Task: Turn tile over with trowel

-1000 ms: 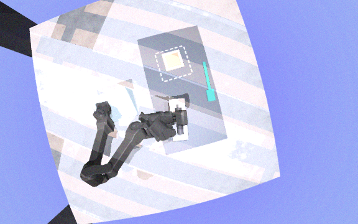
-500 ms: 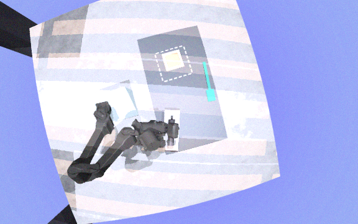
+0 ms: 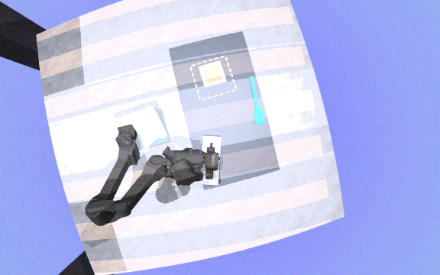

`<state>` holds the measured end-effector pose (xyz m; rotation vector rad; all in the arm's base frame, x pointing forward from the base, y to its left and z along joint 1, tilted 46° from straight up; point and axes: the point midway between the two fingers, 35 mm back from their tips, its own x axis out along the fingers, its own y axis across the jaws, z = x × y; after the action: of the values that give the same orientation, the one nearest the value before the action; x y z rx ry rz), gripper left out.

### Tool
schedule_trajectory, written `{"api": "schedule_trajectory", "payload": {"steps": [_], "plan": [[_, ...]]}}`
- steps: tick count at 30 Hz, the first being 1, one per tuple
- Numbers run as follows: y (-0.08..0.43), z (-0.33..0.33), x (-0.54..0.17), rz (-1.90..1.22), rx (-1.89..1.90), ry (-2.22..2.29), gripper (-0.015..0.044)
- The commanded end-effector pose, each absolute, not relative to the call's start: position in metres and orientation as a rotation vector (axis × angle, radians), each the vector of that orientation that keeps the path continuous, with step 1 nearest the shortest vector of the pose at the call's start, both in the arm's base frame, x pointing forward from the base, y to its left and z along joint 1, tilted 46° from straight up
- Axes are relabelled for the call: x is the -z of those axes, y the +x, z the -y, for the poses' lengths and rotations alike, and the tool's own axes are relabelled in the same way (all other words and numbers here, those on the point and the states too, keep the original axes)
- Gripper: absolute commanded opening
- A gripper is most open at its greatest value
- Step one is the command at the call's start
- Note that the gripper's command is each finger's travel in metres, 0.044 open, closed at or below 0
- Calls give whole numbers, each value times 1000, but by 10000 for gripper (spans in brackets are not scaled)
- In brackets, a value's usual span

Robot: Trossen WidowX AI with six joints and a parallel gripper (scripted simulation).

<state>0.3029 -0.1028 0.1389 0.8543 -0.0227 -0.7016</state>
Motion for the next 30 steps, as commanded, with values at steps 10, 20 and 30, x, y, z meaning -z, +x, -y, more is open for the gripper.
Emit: {"api": "schedule_trajectory", "payload": {"steps": [10, 20, 30], "plan": [[304, 114, -127, 19, 691, 850, 26], [304, 114, -127, 19, 691, 850, 289], [304, 114, -127, 19, 691, 850, 300]]}}
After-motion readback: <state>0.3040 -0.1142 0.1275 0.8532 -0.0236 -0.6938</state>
